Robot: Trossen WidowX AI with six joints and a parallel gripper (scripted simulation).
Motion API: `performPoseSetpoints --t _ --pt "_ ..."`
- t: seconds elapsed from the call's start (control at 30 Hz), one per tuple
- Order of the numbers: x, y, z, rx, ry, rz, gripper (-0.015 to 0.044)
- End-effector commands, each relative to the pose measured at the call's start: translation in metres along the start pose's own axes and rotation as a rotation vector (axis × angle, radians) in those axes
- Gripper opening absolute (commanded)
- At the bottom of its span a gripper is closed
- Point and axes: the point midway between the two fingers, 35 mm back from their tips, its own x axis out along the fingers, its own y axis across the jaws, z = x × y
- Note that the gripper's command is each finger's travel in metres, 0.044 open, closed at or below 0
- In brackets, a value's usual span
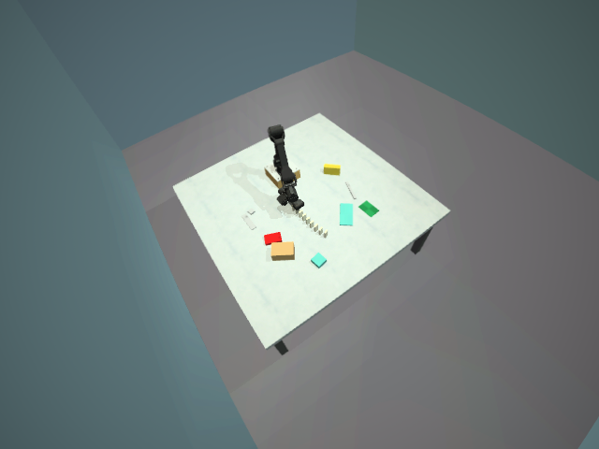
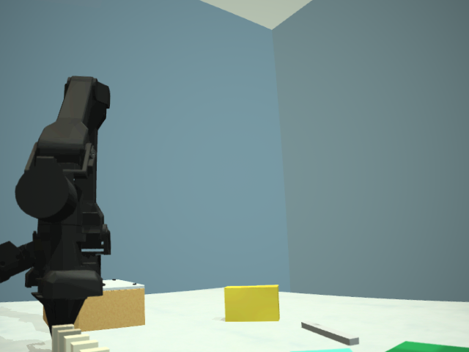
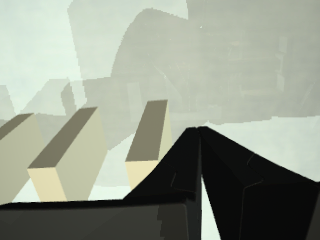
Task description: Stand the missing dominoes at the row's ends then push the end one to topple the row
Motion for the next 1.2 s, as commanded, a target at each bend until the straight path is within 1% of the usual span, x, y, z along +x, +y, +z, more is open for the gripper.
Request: performPoseSetpoints --t 0.0,0.2,0.3,0.57,1.17 --pt "0.0 0.006 0.0 0.003 0.002 -0.003 0.0" --pt "-0.001 0.011 0.001 0.005 -0.006 0.005 0.0" --pt "-0.02 0.021 0.02 0.061 -0.073 0.048 0.0" --pt "-0.058 0.035 -0.001 0.004 0.0 0.001 0.0" --pt "-0.059 0.035 -0.002 0.003 0.002 0.0 0.0"
